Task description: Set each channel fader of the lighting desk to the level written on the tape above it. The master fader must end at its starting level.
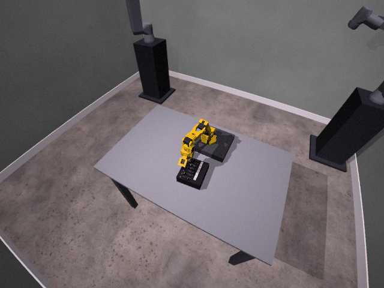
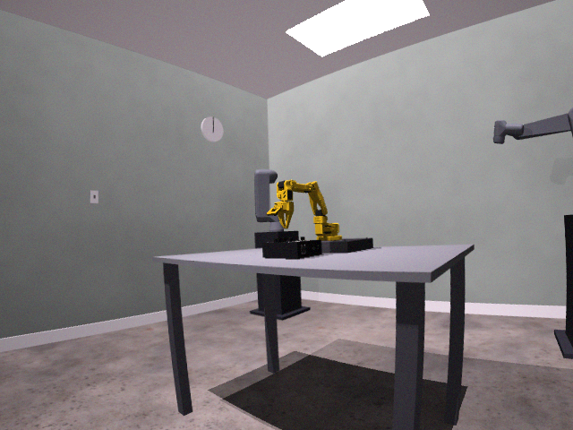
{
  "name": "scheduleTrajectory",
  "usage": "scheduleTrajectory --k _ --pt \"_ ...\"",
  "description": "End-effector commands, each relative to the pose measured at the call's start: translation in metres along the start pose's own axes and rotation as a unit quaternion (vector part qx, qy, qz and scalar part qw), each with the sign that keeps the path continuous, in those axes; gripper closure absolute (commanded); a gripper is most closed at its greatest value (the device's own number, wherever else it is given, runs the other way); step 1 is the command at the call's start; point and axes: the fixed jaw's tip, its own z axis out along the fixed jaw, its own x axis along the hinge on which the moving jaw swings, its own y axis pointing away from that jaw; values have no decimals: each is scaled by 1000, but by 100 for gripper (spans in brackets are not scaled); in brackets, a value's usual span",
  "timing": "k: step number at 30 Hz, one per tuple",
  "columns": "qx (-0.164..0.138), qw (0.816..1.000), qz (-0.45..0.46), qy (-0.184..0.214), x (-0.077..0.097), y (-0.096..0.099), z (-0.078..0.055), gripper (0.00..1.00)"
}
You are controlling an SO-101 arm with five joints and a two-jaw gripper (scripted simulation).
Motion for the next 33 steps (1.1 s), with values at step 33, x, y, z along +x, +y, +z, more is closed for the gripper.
scheduleTrajectory --k 33 --pt "-2 1000 -3 8 0 -8 4 100"
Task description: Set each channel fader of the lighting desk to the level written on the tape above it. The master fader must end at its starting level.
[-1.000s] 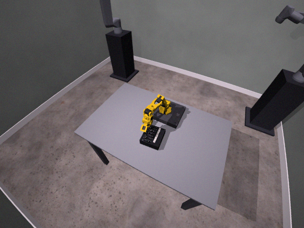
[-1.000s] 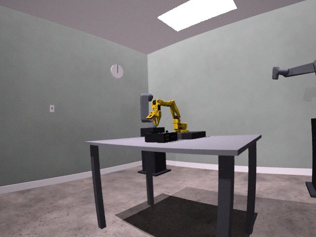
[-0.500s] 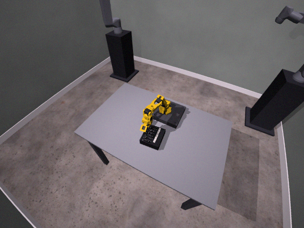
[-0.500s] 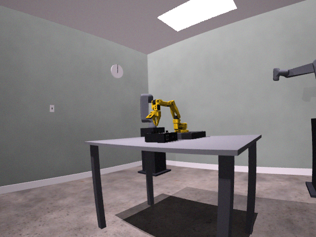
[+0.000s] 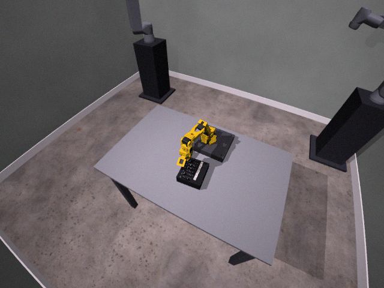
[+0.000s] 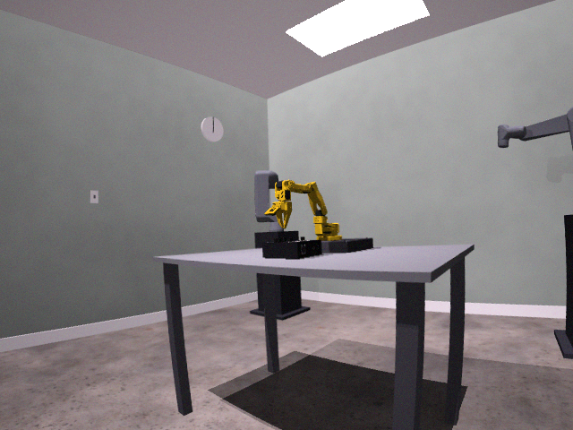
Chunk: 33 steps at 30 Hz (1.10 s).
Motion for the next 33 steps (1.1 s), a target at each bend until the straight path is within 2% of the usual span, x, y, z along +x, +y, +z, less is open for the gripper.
scheduleTrajectory --k 1,14,33 --pt "-3 1000 -1 9 3 -2 5 100" --pt "-3 1000 -1 9 3 -2 7 100" --pt "-3 1000 -1 9 3 -1 28 100"
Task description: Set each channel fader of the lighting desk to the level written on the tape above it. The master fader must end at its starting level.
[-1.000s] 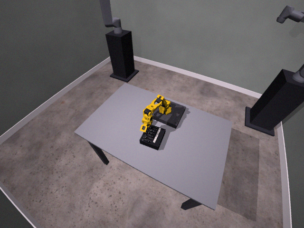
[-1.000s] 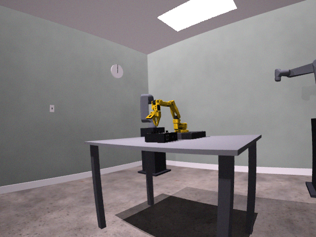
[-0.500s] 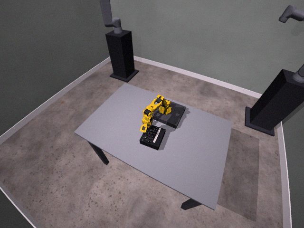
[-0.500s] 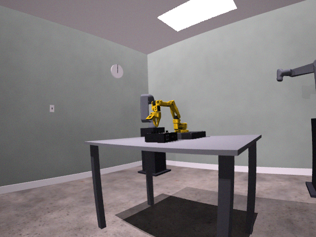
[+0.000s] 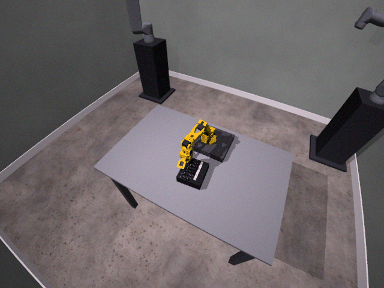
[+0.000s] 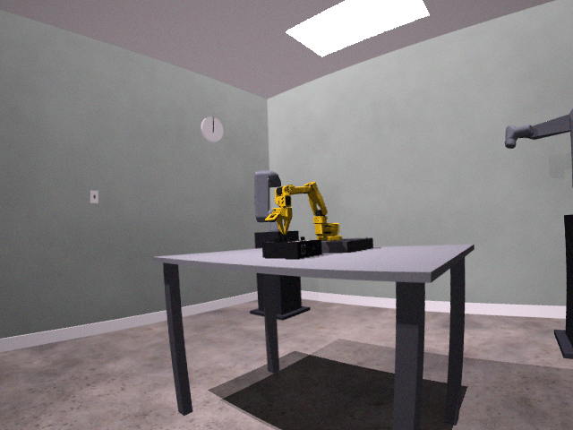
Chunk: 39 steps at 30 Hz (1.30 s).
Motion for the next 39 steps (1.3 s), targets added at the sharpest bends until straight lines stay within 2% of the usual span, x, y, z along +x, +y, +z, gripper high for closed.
scheduleTrajectory --k 1,22,39 --pt "-2 1000 -1 6 2 -2 6 100" --pt "-2 1000 -1 6 4 -1 10 100" --pt "-2 1000 -1 6 3 -1 8 100"
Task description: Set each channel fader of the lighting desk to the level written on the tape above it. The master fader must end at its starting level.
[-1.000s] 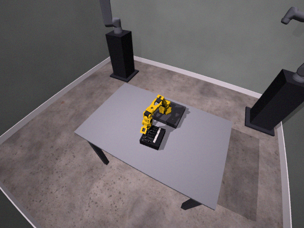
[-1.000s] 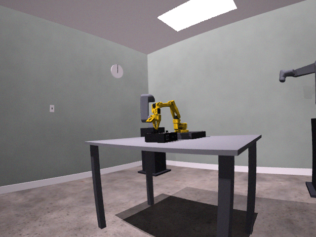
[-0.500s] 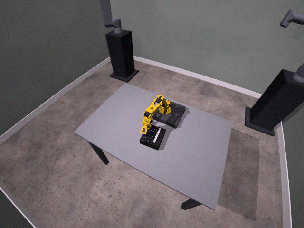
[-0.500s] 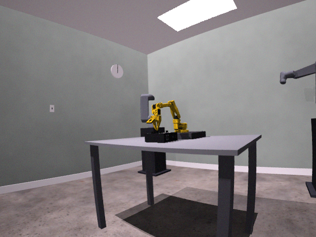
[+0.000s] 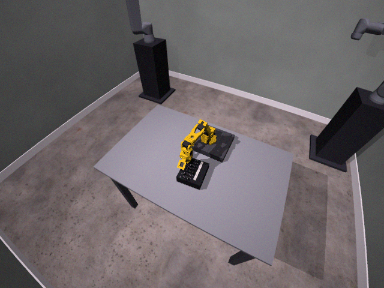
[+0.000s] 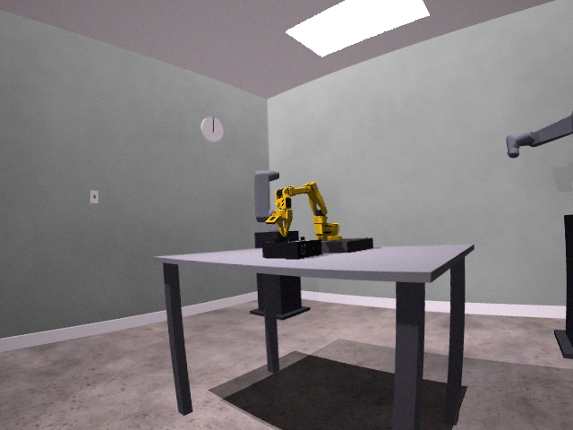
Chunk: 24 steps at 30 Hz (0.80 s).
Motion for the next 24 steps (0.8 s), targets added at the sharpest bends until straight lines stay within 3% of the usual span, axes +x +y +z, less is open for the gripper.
scheduleTrajectory --k 1,24 --pt "-2 1000 -1 5 2 -1 0 100" --pt "-2 1000 -1 4 1 -1 -2 100"
